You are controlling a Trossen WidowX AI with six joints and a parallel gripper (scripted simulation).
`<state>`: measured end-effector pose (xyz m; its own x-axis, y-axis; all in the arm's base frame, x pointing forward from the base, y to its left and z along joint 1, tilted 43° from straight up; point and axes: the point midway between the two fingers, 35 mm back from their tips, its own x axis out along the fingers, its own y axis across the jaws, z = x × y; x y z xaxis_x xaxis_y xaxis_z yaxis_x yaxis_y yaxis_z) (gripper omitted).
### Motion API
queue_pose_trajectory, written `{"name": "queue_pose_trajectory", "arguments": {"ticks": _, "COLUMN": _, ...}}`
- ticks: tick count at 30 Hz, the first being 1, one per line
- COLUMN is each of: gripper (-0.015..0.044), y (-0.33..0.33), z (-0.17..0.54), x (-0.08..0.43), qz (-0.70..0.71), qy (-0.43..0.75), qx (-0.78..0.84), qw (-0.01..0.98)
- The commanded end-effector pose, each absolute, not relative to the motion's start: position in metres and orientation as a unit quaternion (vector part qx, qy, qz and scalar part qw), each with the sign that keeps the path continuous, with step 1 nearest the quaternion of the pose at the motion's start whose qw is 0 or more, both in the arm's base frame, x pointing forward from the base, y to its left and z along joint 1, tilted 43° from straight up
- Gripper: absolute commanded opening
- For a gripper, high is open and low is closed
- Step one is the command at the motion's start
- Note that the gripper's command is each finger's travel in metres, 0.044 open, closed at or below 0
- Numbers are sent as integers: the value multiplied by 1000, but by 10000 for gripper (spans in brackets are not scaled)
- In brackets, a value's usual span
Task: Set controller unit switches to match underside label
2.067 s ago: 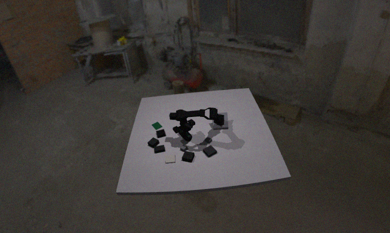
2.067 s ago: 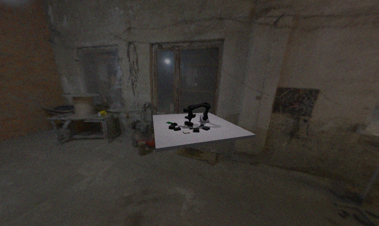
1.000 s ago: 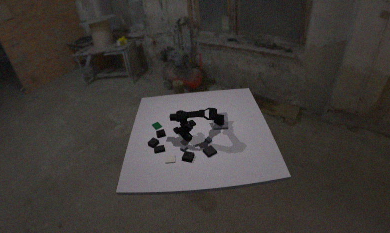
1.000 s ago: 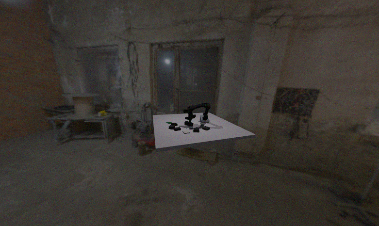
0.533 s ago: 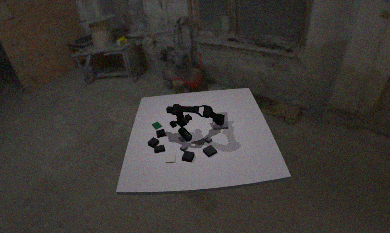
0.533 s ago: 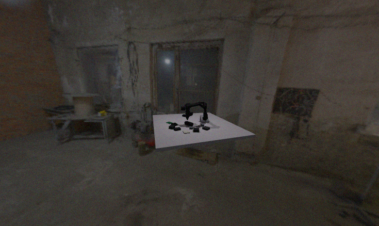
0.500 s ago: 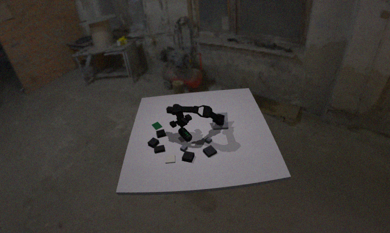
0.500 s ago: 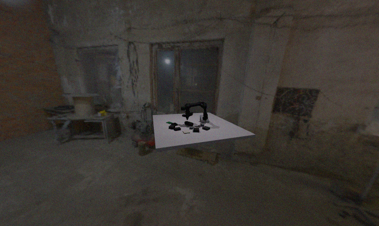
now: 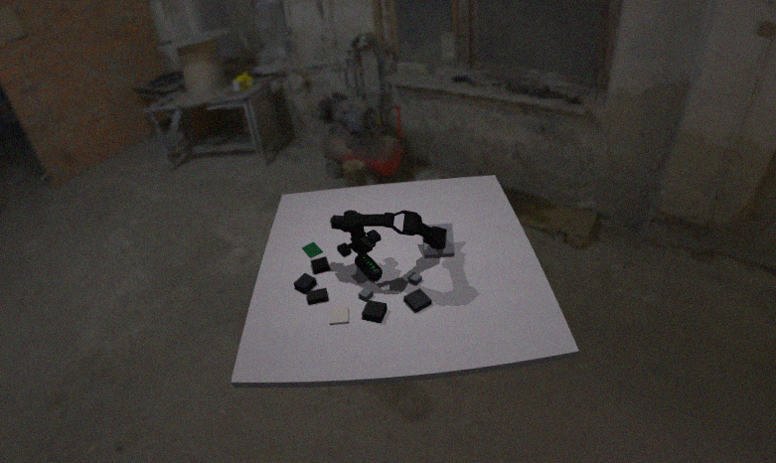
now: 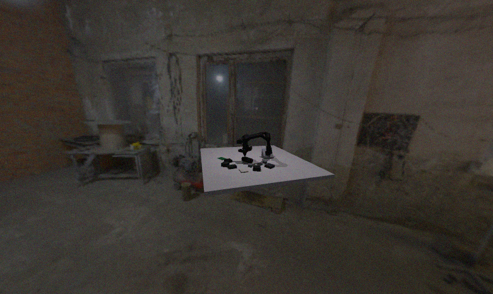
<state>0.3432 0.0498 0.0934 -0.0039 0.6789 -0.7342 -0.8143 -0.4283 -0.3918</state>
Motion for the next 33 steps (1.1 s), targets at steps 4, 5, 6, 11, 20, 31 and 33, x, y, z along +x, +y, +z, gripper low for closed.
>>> {"name": "queue_pose_trajectory", "arguments": {"ticks": 4, "gripper": 0, "y": 57, "z": 85, "x": 342, "qz": 705, "qy": 74, "qx": -464, "qw": 532}}
{"name": "queue_pose_trajectory", "arguments": {"ticks": 5, "gripper": 0, "y": 58, "z": 84, "x": 342, "qz": 705, "qy": 74, "qx": -464, "qw": 532}}
{"name": "queue_pose_trajectory", "arguments": {"ticks": 6, "gripper": 0, "y": 60, "z": 83, "x": 342, "qz": 705, "qy": 74, "qx": -464, "qw": 532}}
{"name": "queue_pose_trajectory", "arguments": {"ticks": 11, "gripper": 0, "y": 63, "z": 79, "x": 342, "qz": 705, "qy": 74, "qx": -463, "qw": 532}}
{"name": "queue_pose_trajectory", "arguments": {"ticks": 20, "gripper": 0, "y": 68, "z": 74, "x": 342, "qz": 705, "qy": 74, "qx": -463, "qw": 532}}
{"name": "queue_pose_trajectory", "arguments": {"ticks": 31, "gripper": 0, "y": 66, "z": 76, "x": 342, "qz": 705, "qy": 73, "qx": -466, "qw": 529}}
{"name": "queue_pose_trajectory", "arguments": {"ticks": 33, "gripper": 0, "y": 52, "z": 90, "x": 343, "qz": 705, "qy": 74, "qx": -465, "qw": 530}}
